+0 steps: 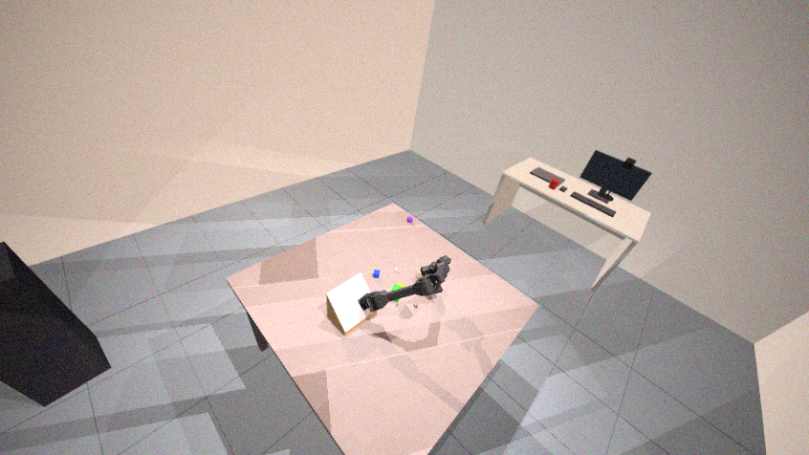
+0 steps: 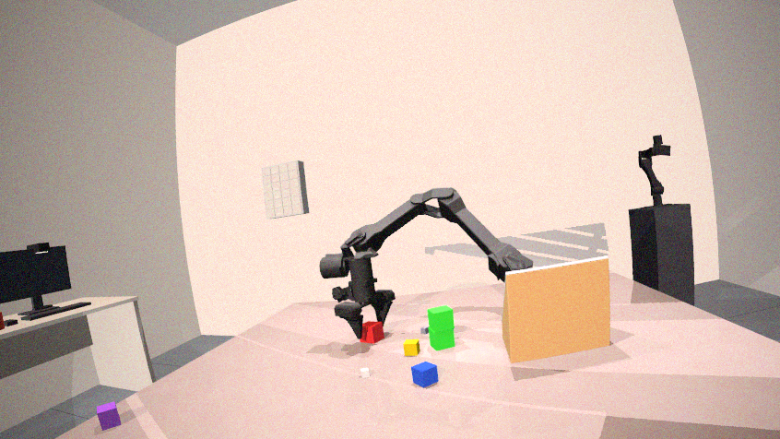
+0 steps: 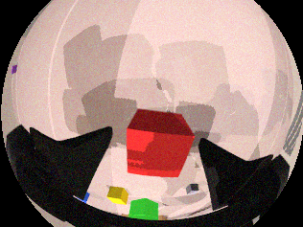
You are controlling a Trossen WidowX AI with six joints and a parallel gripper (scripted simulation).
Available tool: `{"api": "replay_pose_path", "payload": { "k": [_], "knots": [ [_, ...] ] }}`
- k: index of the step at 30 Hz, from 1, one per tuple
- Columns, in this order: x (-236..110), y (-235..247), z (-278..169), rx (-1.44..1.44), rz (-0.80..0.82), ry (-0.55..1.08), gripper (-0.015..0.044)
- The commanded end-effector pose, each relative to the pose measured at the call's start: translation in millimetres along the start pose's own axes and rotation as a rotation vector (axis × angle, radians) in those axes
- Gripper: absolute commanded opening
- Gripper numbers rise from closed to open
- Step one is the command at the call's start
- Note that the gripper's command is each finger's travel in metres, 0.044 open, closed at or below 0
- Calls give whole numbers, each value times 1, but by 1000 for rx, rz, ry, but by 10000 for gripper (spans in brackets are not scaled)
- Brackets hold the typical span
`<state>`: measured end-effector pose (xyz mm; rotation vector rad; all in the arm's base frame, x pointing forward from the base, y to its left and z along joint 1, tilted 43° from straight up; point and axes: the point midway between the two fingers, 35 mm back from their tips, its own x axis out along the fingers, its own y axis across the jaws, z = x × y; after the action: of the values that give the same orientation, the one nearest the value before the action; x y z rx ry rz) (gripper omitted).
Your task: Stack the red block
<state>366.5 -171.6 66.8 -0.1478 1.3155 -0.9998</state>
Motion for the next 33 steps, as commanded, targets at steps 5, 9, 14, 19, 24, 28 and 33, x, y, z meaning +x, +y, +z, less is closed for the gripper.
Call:
{"api": "replay_pose_path", "payload": {
  "k": [5, 9, 14, 19, 24, 28, 33],
  "knots": [
    [12, 0, -2, -9, -4, 1, 440],
    [12, 0, -2, -9, -4, 1, 440],
    [12, 0, -2, -9, -4, 1, 440],
    [12, 0, -2, -9, -4, 1, 414],
    [12, 0, -2, -9, -4, 1, 282],
    [12, 0, -2, -9, -4, 1, 197],
    [12, 0, -2, -9, -4, 1, 164]
  ]
}}
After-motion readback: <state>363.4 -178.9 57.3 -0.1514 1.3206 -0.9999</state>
